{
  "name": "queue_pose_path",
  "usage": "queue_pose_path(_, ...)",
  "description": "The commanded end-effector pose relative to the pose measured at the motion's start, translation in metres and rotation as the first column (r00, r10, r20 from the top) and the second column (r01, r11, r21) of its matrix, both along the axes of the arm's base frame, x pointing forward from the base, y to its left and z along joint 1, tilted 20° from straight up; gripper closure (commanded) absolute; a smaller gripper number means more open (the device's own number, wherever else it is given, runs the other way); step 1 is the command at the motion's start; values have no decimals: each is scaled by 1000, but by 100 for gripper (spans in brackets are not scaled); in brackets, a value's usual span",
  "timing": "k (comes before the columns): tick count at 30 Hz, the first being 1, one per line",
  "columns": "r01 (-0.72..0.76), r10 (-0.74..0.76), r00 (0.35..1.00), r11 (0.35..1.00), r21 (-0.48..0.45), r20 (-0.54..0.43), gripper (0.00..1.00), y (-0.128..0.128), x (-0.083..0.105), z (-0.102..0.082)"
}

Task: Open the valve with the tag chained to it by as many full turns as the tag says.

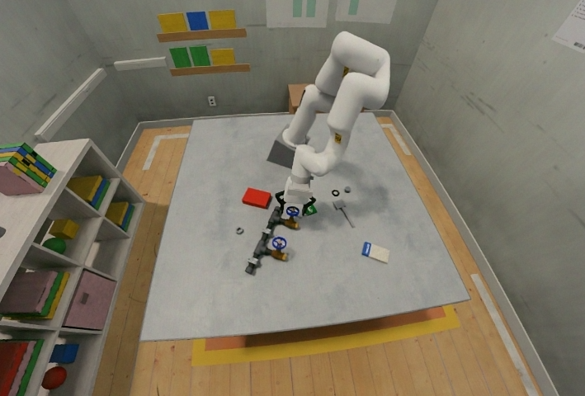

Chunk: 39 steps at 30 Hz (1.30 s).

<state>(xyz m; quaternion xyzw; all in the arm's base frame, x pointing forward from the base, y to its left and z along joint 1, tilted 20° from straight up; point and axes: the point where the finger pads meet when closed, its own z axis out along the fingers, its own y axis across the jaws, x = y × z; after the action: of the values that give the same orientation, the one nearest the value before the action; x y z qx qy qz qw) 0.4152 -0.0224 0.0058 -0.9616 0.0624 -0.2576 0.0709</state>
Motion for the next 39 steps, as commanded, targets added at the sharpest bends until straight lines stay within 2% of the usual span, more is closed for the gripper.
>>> queue_pose_path(1,233,-225,972,963,135,-74,0,0,1,1)
queue_pose_path(6,432,-413,901,874,222,-129,0,0,1,1)
queue_pose_path(8,432,-413,901,874,222,-129,0,0,1,1)
queue_pose_path(9,538,-509,843,800,267,-173,0,0,1,1)
queue_pose_path(13,644,-604,764,700,308,-225,0,0,1,1)
queue_pose_path(23,868,-764,478,333,369,-434,0,0,1,1)
queue_pose_path(25,868,-764,478,333,369,-434,0,0,1,1)
queue_pose_path(26,900,-760,407,240,363,-508,0,0,1,1)
queue_pose_path(39,903,-757,400,231,362,-516,0,0,1,1)
